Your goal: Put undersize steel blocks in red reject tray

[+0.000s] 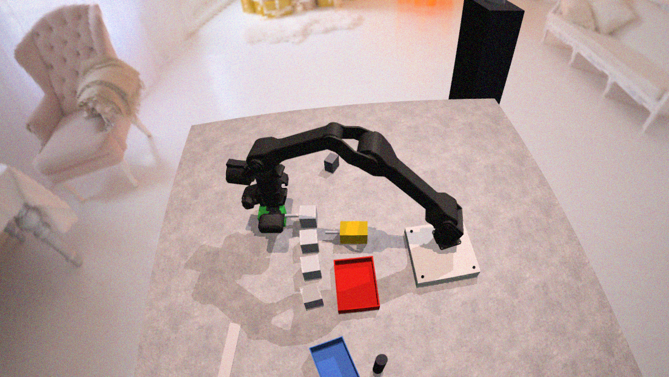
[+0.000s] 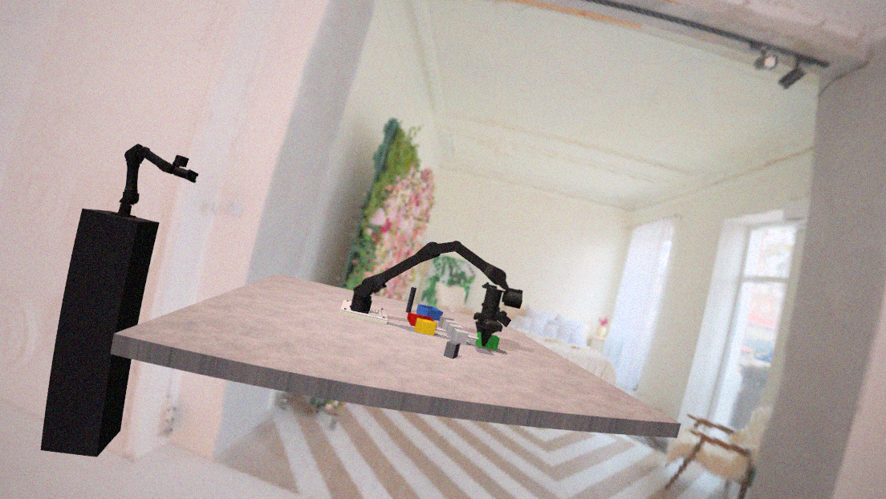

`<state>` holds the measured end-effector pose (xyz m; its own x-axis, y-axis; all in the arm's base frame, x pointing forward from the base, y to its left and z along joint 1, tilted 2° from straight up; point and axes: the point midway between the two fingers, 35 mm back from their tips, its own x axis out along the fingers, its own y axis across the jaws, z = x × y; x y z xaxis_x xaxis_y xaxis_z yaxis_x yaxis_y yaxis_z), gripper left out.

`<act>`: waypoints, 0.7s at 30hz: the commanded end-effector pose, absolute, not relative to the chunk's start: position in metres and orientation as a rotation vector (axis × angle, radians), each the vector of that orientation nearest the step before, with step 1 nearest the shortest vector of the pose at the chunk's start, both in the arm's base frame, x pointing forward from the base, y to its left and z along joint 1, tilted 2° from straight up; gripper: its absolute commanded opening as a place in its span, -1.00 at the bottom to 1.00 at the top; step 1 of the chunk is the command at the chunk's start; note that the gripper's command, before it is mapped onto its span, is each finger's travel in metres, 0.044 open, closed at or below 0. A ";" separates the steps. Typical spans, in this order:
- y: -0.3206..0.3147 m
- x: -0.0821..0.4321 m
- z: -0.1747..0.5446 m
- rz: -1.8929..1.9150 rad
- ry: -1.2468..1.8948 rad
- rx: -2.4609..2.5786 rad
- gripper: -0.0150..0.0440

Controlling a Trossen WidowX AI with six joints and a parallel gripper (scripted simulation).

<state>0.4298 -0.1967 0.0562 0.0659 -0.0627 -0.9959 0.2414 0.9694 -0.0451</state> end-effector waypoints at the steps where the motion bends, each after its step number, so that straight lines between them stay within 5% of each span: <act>1: -0.196 0.429 0.060 -0.228 1.477 0.142 -0.49; 21: -0.195 0.424 0.059 -0.228 1.478 0.142 -0.49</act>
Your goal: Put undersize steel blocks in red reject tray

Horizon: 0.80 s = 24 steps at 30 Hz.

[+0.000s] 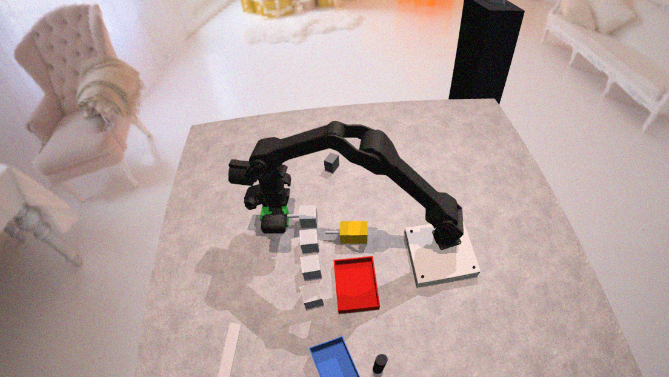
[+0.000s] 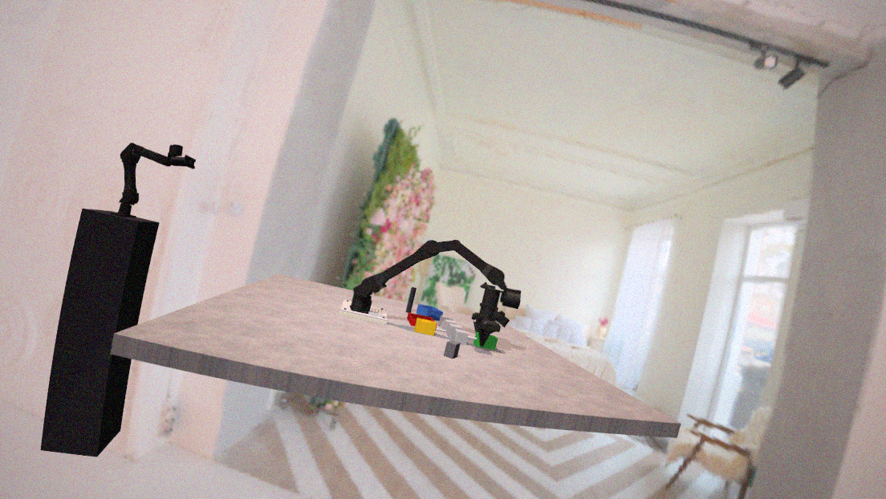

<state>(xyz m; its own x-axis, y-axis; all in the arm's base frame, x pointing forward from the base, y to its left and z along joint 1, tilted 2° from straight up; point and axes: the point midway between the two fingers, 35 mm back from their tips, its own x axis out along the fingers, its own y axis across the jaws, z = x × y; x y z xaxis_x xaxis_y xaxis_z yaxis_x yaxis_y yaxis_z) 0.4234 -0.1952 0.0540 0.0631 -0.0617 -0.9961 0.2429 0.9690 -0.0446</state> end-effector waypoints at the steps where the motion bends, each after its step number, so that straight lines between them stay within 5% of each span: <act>1: -0.195 0.424 0.059 -0.228 1.478 0.142 -0.49; 24: -0.193 0.416 0.058 -0.228 1.478 0.142 -0.49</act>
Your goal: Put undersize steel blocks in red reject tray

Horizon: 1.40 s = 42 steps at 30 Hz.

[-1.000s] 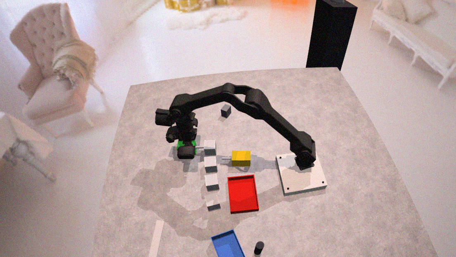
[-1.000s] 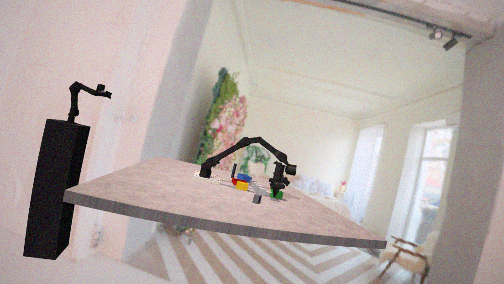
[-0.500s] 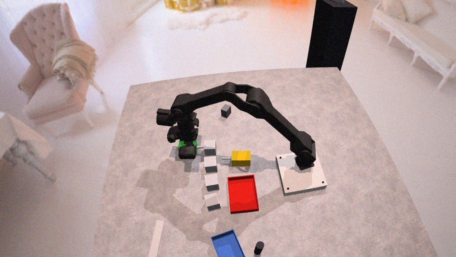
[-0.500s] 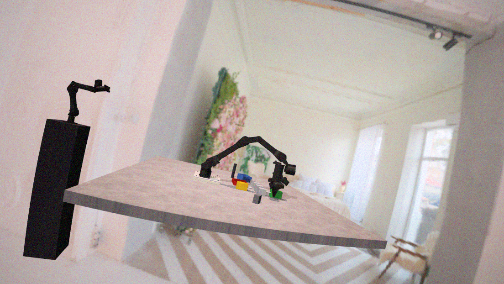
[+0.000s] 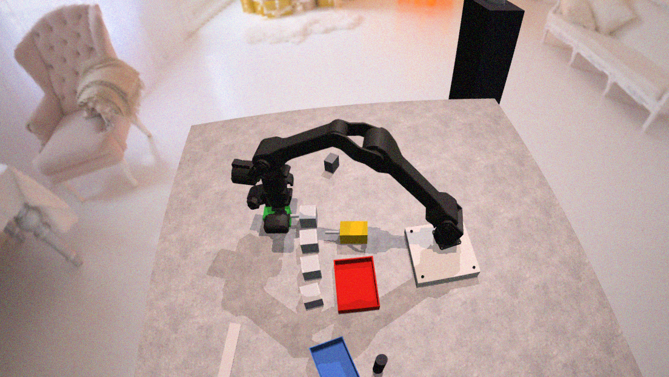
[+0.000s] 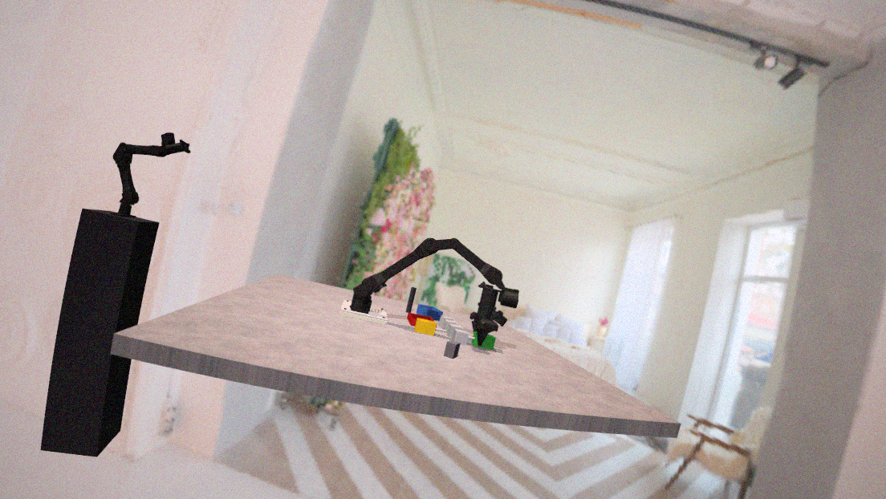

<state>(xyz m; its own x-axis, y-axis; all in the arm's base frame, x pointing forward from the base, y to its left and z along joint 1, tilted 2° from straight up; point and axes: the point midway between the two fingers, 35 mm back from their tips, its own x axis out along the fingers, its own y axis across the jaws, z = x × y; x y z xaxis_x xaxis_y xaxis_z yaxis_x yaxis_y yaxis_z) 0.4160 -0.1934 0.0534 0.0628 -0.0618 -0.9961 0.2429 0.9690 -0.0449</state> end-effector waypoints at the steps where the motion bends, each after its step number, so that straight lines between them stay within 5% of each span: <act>1: -0.193 0.416 0.058 -0.228 1.478 0.142 -0.49; 42: -0.193 0.415 0.056 -0.230 1.479 0.144 -0.49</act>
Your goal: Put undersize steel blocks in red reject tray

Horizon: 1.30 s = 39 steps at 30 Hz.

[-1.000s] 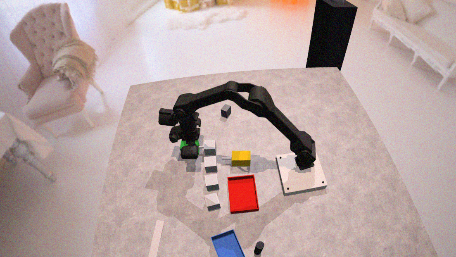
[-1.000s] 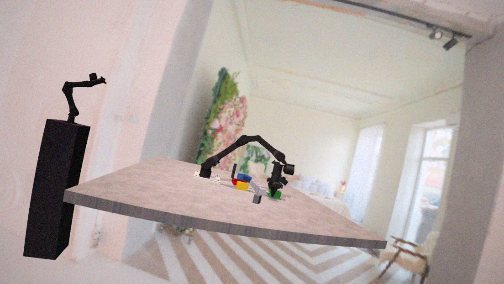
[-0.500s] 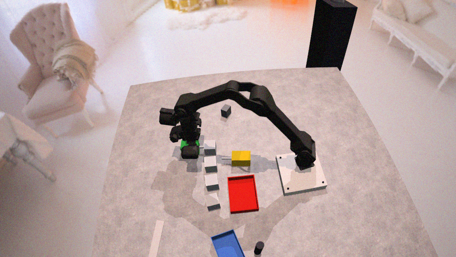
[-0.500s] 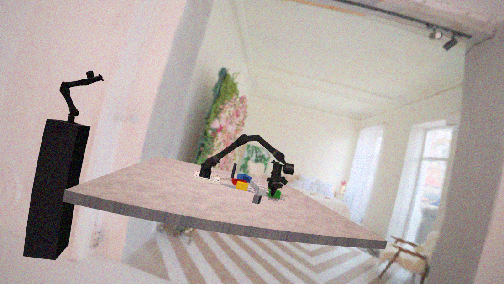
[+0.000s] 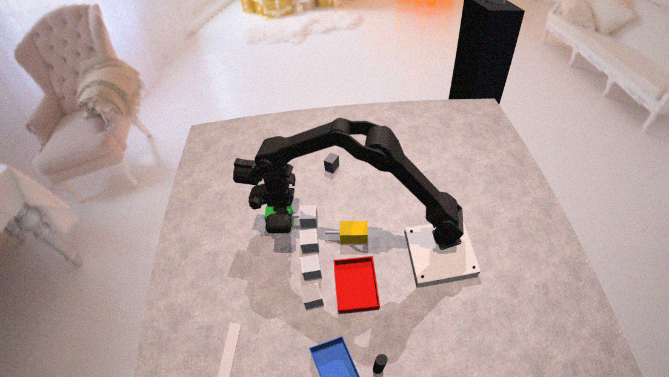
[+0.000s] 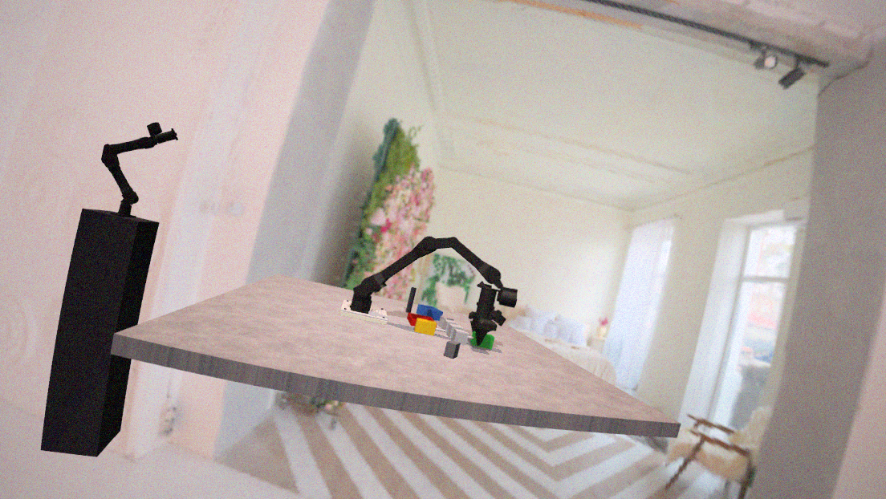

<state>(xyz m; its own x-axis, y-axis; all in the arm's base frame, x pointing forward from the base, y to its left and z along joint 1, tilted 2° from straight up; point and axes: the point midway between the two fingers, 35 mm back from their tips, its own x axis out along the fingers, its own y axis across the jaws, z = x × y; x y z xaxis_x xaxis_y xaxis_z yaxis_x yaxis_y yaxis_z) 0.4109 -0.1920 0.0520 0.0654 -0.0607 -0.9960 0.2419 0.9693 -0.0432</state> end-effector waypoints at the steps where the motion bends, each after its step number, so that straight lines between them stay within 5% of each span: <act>1: -0.193 0.415 0.056 -0.230 1.479 0.144 -0.49; 39: -0.196 0.427 0.056 -0.228 1.476 0.142 -0.49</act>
